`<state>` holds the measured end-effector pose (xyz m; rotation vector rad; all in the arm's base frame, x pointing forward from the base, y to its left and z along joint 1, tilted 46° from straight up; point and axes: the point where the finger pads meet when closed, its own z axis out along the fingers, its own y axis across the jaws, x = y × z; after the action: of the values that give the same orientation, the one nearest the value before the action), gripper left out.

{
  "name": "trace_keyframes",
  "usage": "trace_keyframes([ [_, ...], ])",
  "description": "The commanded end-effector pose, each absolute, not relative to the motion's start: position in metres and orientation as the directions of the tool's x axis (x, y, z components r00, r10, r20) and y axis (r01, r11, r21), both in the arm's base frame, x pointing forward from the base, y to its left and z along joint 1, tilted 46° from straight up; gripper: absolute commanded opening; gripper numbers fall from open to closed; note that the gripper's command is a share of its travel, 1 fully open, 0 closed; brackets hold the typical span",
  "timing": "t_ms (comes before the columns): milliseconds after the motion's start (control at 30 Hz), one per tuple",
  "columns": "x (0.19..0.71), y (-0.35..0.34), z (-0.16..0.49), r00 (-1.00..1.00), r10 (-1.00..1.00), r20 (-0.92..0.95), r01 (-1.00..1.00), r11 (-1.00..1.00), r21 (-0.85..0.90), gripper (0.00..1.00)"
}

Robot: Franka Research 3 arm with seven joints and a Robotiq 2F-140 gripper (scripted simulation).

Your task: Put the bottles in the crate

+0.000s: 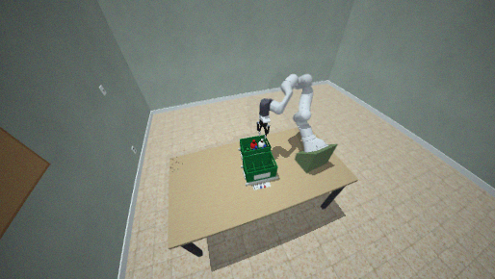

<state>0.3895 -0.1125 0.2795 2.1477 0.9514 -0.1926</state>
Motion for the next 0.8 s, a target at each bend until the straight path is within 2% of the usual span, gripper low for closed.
trace_keyframes([
  [0,0.392,-0.115,0.277,0.713,0.572,-0.406,0.682,-0.429,0.593,0.38],
  [767,0.397,-0.134,0.258,0.713,0.572,-0.406,0.682,-0.429,0.593,0.38],
])
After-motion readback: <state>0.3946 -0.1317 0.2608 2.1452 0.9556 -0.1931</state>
